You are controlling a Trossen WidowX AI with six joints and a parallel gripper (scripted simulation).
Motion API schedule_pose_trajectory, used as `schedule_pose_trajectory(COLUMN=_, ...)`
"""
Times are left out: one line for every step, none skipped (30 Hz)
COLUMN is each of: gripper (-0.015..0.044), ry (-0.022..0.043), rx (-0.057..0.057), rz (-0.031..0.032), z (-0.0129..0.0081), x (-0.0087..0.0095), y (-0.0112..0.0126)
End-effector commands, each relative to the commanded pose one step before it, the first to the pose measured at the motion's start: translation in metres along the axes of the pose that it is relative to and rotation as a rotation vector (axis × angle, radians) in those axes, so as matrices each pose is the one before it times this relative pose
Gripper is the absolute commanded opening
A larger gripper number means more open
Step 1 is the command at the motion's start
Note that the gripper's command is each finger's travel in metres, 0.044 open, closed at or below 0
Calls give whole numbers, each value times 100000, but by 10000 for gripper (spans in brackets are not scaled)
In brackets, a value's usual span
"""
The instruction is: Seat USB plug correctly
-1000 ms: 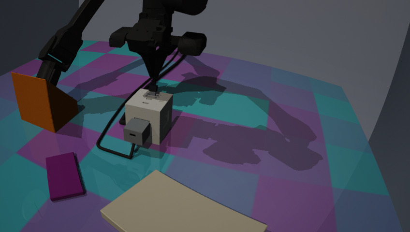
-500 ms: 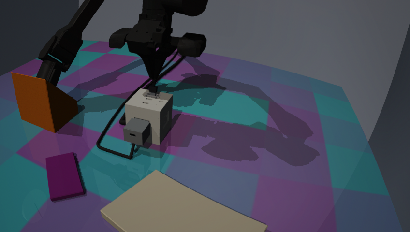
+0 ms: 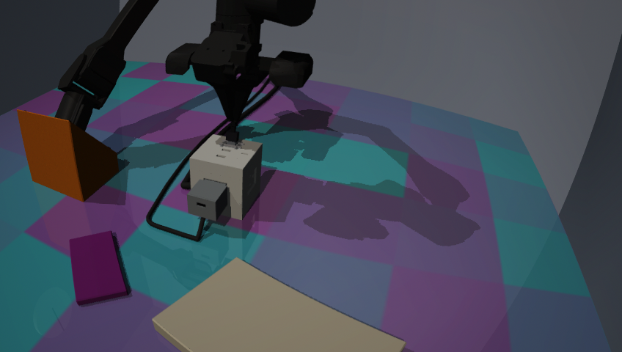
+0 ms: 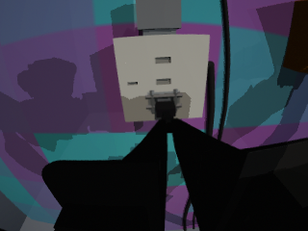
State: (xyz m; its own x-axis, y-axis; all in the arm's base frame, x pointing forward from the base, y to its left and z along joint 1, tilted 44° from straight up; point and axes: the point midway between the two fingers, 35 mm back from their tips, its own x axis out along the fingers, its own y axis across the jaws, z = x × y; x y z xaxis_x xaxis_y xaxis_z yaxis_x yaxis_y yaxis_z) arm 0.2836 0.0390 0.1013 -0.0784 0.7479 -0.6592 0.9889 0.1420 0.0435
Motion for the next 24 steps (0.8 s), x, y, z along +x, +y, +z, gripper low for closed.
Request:
schedule_pose_trajectory(gripper=0, ry=307, rx=698, rz=257, z=0, x=89, y=-7)
schedule_pose_trajectory(gripper=0, ry=0, rx=0, rz=0, z=1, x=12, y=0)
schedule_pose_trajectory(gripper=0, ry=0, rx=0, rz=0, z=1, x=12, y=0)
schedule_pose_trajectory(gripper=0, ry=0, rx=0, rz=0, z=1, x=12, y=0)
schedule_pose_trajectory(gripper=0, ry=0, rx=0, rz=0, z=1, x=12, y=0)
schedule_pose_trajectory(gripper=0, ry=0, rx=0, rz=0, z=1, x=12, y=0)
schedule_pose_trajectory(gripper=0, ry=0, rx=0, rz=0, z=1, x=12, y=0)
schedule_pose_trajectory(gripper=0, ry=0, rx=0, rz=0, z=1, x=12, y=0)
schedule_pose_trajectory(gripper=0, ry=0, rx=0, rz=0, z=1, x=12, y=0)
schedule_pose_trajectory(gripper=0, ry=0, rx=0, rz=0, z=1, x=12, y=0)
schedule_pose_trajectory(gripper=0, ry=0, rx=0, rz=0, z=1, x=12, y=0)
schedule_pose_trajectory(gripper=0, ry=0, rx=0, rz=0, z=1, x=12, y=0)
schedule_pose_trajectory(gripper=0, ry=0, rx=0, rz=0, z=1, x=12, y=0)
schedule_pose_trajectory(gripper=0, ry=0, rx=0, rz=0, z=1, x=12, y=0)
schedule_pose_trajectory(gripper=0, ry=0, rx=0, rz=0, z=1, x=12, y=0)
schedule_pose_trajectory(gripper=0, ry=0, rx=0, rz=0, z=1, x=12, y=0)
schedule_pose_trajectory(gripper=0, ry=0, rx=0, rz=0, z=1, x=12, y=0)
schedule_pose_trajectory(gripper=0, ry=0, rx=0, rz=0, z=1, x=12, y=0)
schedule_pose_trajectory(gripper=0, ry=0, rx=0, rz=0, z=1, x=12, y=0)
schedule_pose_trajectory(gripper=0, ry=0, rx=0, rz=0, z=1, x=12, y=0)
schedule_pose_trajectory(gripper=0, ry=0, rx=0, rz=0, z=1, x=12, y=0)
schedule_pose_trajectory(gripper=0, ry=0, rx=0, rz=0, z=1, x=12, y=0)
schedule_pose_trajectory(gripper=0, ry=0, rx=0, rz=0, z=1, x=12, y=0)
schedule_pose_trajectory(gripper=0, ry=0, rx=0, rz=0, z=1, x=12, y=0)
